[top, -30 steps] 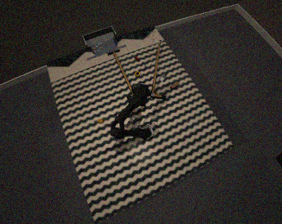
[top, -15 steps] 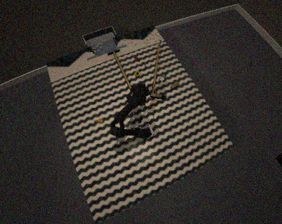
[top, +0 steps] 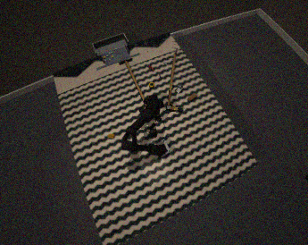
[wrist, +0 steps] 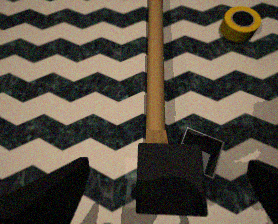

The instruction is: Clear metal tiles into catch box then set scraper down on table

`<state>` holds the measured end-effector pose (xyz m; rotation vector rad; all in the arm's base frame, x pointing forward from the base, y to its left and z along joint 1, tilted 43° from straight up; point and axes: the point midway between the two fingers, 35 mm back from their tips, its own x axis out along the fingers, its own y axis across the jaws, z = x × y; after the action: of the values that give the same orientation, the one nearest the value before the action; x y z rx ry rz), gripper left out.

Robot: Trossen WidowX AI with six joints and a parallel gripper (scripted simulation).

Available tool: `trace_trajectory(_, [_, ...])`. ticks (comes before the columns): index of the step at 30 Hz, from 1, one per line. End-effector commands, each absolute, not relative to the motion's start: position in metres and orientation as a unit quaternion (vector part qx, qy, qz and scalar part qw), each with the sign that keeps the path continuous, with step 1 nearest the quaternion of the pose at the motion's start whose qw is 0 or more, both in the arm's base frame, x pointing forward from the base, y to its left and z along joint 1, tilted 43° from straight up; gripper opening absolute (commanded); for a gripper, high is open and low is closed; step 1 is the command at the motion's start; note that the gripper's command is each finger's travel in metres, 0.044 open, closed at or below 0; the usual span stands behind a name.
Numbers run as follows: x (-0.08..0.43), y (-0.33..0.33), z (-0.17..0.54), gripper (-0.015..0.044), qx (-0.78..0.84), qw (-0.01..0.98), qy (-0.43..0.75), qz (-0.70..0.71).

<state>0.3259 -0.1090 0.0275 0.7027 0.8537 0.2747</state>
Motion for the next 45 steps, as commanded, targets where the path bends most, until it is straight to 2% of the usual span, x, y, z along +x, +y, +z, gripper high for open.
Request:
trace_trajectory(1, [0.328,-0.103,0.019,0.044,0.338,0.838,0.409,0.128])
trace_trajectory(17, [0.34,-0.09,0.009,0.044,0.34,0.838,0.406,0.129])
trace_trajectory(30, [0.341,-0.093,0.014,0.0099,0.335,0.842,0.402,0.133])
trace_trajectory(37, [0.341,-0.093,0.014,0.0052,0.335,0.842,0.402,0.133])
trace_trajectory(39, [0.341,-0.093,0.014,0.0,0.335,0.842,0.402,0.133])
trace_trajectory(45, [0.341,-0.094,0.014,0.0,0.339,0.84,0.402,0.134])
